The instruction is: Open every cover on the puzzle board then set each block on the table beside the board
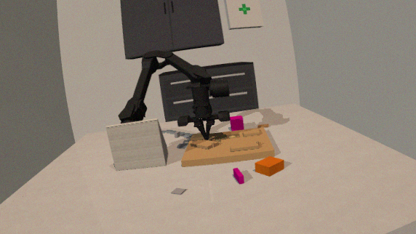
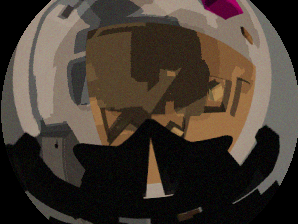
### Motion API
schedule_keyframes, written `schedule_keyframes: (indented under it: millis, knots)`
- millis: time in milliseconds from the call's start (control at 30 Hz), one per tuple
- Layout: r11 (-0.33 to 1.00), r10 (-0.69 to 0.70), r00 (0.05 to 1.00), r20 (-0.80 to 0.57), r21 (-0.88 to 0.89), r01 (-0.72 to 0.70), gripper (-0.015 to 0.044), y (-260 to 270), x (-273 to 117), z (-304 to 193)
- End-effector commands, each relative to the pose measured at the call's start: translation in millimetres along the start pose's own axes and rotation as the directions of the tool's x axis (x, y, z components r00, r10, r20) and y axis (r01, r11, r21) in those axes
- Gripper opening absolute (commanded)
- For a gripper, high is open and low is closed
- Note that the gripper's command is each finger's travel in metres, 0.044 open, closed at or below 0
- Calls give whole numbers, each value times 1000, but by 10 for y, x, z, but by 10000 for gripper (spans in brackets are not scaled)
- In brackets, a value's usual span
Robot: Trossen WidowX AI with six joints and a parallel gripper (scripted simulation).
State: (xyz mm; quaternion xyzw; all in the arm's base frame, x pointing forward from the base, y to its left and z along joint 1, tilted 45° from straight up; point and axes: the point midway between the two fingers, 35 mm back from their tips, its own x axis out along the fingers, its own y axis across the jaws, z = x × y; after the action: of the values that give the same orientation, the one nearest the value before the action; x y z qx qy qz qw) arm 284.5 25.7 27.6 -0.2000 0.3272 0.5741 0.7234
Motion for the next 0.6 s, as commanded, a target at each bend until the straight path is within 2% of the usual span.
schedule_keyframes:
  millis: [0, 567]
  knots:
    - [1000, 0, 1000, 0, -4, 0, 0, 59, -1, -22]
    - [1000, 1, 1000, 0, -3, -1, 0, 220, 0, -119]
